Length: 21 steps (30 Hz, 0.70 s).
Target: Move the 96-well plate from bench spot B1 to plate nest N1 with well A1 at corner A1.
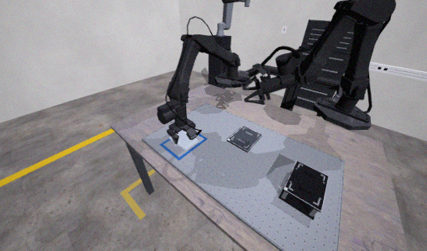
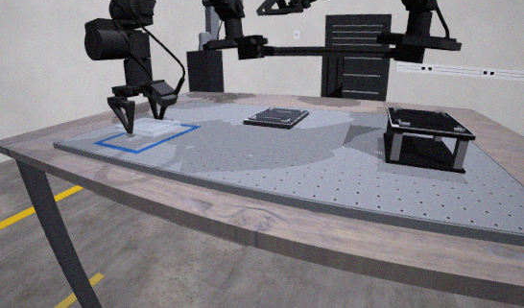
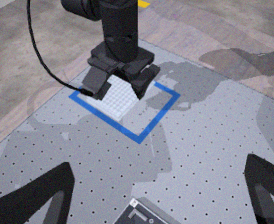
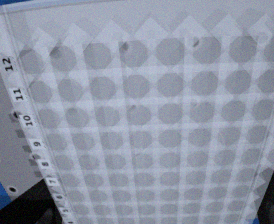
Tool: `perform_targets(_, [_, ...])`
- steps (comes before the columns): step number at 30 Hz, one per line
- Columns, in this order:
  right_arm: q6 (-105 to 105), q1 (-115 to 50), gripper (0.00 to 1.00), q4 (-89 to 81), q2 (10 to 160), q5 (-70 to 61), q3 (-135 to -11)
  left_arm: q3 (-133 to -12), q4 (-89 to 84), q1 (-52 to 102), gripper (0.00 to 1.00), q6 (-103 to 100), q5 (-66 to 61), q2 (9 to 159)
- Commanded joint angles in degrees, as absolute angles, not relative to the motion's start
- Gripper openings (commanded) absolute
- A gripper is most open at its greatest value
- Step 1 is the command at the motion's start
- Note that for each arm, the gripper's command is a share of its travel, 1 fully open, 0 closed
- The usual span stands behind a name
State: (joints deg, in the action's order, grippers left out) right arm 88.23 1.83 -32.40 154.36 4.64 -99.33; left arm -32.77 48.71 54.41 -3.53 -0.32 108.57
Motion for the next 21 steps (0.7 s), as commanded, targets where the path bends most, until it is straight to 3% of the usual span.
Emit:
perform_targets(1, [88.4, 2.5, 0.81, -32.1, 154.1, 3.6, -101.4, -33.1, 49.6, 54.6, 1.0, -3.0, -0.8, 106.9])
perform_targets(21, [88.8, 2.7, 0.81, -29.5, 153.7, 3.6, -98.4, -33.1, 49.6, 54.6, 1.0, -3.0, -0.8, 106.9])
